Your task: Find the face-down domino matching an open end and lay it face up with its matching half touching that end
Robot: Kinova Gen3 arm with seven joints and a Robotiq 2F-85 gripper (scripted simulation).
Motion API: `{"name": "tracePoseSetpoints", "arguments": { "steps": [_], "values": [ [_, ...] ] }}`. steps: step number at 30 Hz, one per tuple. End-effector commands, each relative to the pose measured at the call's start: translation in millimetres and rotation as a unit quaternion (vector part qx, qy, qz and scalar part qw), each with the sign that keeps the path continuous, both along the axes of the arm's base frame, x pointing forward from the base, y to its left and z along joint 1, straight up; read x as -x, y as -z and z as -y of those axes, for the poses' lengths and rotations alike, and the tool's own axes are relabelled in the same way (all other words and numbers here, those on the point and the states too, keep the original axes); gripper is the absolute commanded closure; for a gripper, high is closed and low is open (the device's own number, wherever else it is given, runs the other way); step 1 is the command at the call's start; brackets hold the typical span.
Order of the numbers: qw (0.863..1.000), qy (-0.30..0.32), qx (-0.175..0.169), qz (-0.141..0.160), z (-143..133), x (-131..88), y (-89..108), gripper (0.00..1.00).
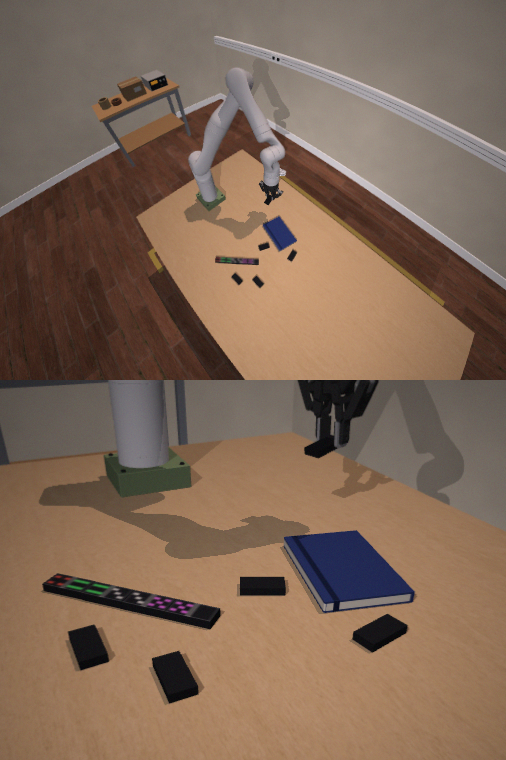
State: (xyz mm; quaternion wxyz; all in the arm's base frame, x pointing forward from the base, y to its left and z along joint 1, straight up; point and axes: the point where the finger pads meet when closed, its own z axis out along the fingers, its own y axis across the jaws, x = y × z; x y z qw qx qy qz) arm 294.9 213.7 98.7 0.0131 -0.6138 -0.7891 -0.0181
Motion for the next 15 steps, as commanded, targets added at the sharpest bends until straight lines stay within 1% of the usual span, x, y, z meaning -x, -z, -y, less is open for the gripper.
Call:
{"name": "tracePoseSetpoints", "arguments": {
  "steps": [1, 6, 8, 15],
  "values": [
    [0.999, 0.003, -0.051, -0.008, 1.0, 0.0, -0.4, 0.69],
    [0.994, 0.009, -0.108, -0.018, 3.4, -0.2, -0.4, 0.69],
    [0.994, 0.009, -0.108, -0.018, 3.4, -0.2, -0.4, 0.69],
    [0.98, 0.019, -0.195, -0.034, 7.2, -0.6, -0.5, 0.69]
  ]
}}
